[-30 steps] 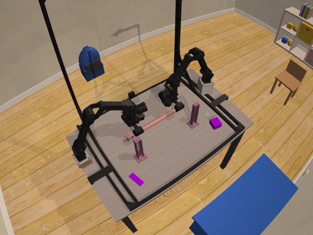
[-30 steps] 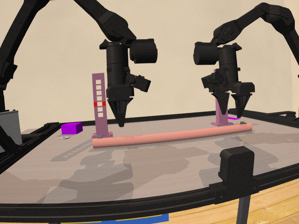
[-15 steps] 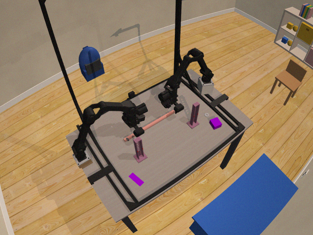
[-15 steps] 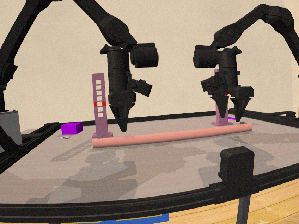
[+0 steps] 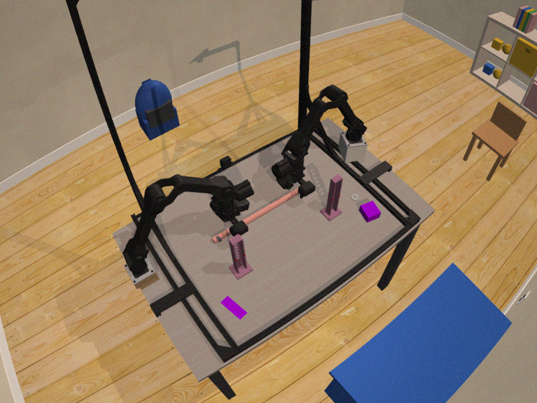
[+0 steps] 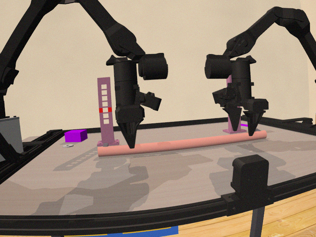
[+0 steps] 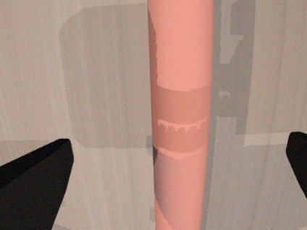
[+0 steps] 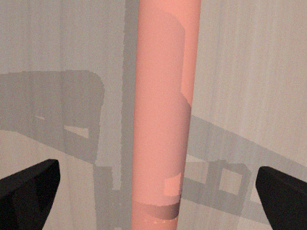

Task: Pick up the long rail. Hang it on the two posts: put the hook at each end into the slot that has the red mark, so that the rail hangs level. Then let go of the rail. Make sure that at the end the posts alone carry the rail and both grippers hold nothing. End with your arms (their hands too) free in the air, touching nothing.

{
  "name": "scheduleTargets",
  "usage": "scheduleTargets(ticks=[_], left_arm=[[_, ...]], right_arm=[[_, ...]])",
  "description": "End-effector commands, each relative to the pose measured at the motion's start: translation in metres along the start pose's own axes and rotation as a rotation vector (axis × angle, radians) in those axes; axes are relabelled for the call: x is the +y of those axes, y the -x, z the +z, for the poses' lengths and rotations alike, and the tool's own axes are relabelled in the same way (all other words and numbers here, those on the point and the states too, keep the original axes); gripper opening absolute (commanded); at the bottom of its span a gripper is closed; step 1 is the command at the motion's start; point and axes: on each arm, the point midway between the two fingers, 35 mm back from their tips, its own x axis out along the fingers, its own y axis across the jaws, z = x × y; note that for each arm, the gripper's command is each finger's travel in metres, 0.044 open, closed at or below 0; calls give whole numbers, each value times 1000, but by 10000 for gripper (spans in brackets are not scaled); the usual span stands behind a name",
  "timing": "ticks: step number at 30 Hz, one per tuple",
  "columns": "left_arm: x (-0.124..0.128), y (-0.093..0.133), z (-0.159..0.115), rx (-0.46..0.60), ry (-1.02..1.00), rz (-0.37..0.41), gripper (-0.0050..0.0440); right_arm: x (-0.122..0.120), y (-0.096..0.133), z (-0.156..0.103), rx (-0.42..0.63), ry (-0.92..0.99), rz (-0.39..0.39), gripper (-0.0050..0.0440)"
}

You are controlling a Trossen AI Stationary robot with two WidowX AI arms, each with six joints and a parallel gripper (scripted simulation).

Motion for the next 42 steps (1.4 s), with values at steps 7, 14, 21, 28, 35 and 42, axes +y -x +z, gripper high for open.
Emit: scheduleTargets(ticks=[7,14,21,28,35,42], left_arm=[[0,-20,-5,13,-3,-5,440],[0,-20,-5,13,-3,-5,440],[0,-20,-5,13,-3,-5,272],[0,-20,-5,13,-3,-5,152],[0,-20,-5,13,-3,-5,32],[0,-20,-5,13,-3,-5,32]], right_arm=[[0,-18,-3,9,0,3,440],[0,-19,-3,9,0,3,440],[0,-19,-3,9,0,3,272],[0,-19,-3,9,0,3,152],[0,-19,-3,9,0,3,32],[0,-19,-3,9,0,3,32]])
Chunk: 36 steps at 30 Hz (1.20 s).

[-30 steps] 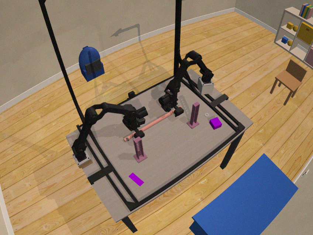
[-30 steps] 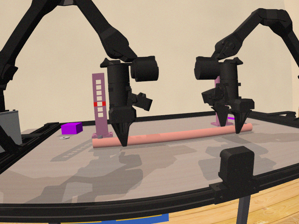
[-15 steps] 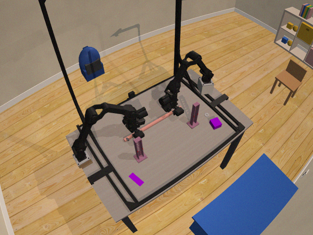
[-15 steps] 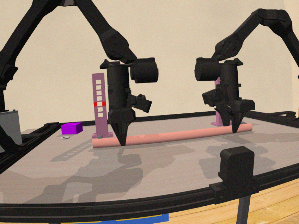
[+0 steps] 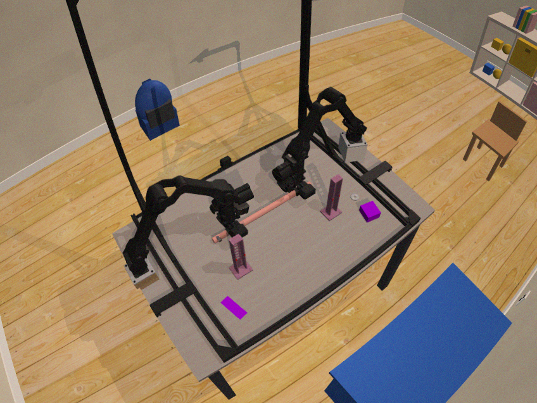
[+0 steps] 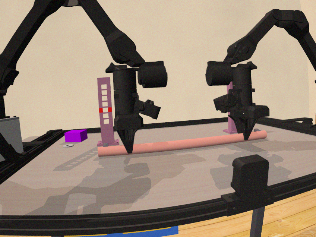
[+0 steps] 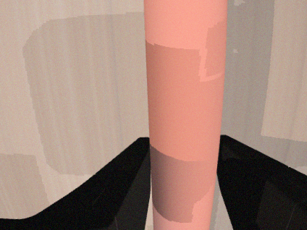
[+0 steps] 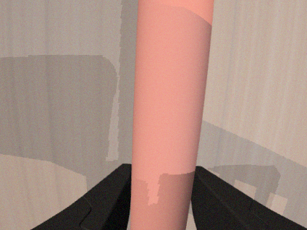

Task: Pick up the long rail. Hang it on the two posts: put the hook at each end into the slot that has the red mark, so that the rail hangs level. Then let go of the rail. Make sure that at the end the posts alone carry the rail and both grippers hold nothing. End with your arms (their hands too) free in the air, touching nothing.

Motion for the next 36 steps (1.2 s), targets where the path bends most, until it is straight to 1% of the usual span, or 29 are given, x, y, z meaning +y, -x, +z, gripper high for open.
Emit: scheduleTargets(ticks=[1,8,9,10,16,18,22,29,32,36], left_arm=[[0,-1,0,1,-2,-2,32],[0,-1,0,1,-2,-2,32],[0,0,0,1,-2,-2,8],[0,3,0,1,-2,-2,0],[-1,36,0,1,-2,-2,0],[-1,36,0,1,-2,-2,0],[-1,54,-2,1,-2,-2,0],[-1,55,-2,1,-2,-2,0],[0,47,-1,1,-2,-2,0],[0,47,-1,1,-2,-2,0]], right_arm=[[0,-1,0,0,0,1,32],[0,-1,0,0,0,1,32],[0,0,0,0,0,1,8],[0,2,0,0,0,1,0],[0,32,-1,0,0,1,0],[0,32,-1,0,0,1,0],[0,49,-2,0,0,1,0],[0,50,-2,0,0,1,0],[0,50,-2,0,0,1,0],[0,50,-2,0,0,1,0]])
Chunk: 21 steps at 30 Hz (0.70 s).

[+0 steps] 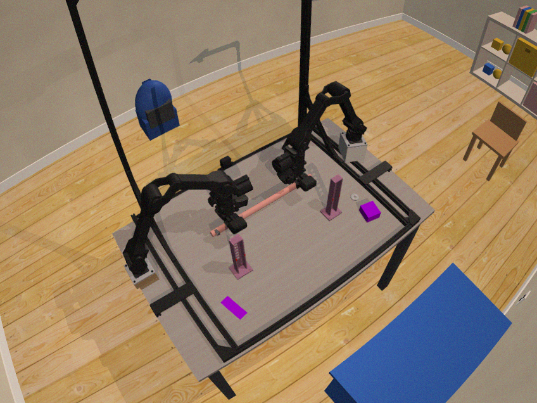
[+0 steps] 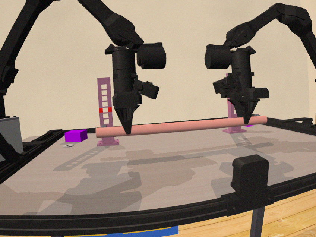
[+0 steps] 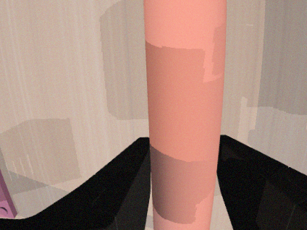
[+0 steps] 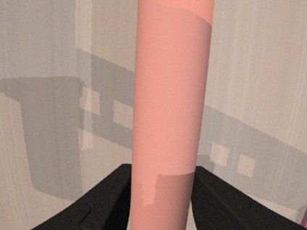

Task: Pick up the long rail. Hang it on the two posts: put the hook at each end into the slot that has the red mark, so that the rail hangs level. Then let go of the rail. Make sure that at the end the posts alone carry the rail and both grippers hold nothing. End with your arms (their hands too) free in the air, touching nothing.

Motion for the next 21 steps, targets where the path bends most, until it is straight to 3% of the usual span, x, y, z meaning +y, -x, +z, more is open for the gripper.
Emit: scheduleTargets(ticks=[1,21], left_arm=[[0,-1,-1,2,0,-1,0],[0,-37,-1,-115,0,0,0]], right_arm=[[0,4,-2,4,0,-1,0],[0,0,2,115,0,-1,0]])
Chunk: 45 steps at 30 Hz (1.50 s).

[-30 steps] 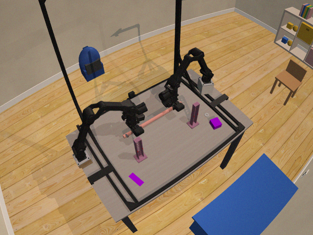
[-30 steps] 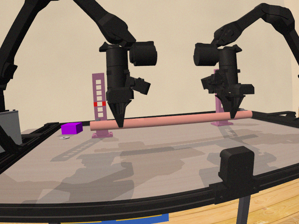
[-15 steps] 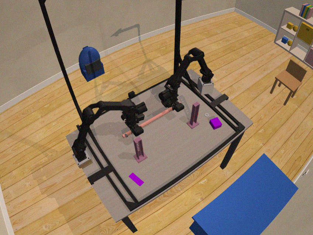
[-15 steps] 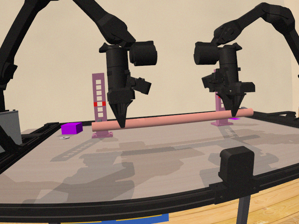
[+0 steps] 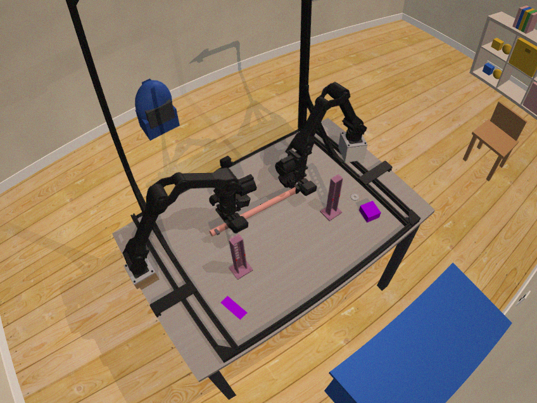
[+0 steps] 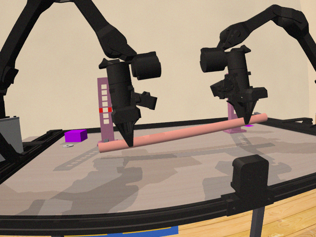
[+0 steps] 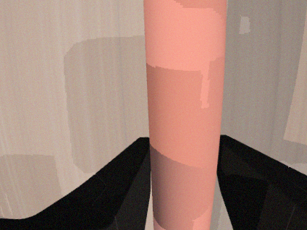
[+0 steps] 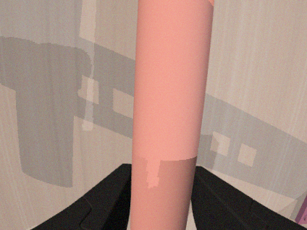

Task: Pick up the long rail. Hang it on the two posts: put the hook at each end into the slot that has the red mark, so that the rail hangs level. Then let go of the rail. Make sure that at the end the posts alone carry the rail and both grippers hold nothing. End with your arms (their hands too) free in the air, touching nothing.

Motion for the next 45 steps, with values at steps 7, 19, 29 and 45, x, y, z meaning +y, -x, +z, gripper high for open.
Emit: scheduleTargets(ticks=[7,19,29,45], left_arm=[[0,-6,-2,-18,-2,0,0],[0,-7,-2,-18,-2,0,72],[0,-6,-2,-18,-2,0,264],[0,10,-2,-18,-2,0,440]], right_arm=[[0,1,1,20,-1,-1,0],[0,1,1,20,-1,-1,0],[0,0,2,20,-1,-1,0],[0,0,2,20,-1,-1,0]])
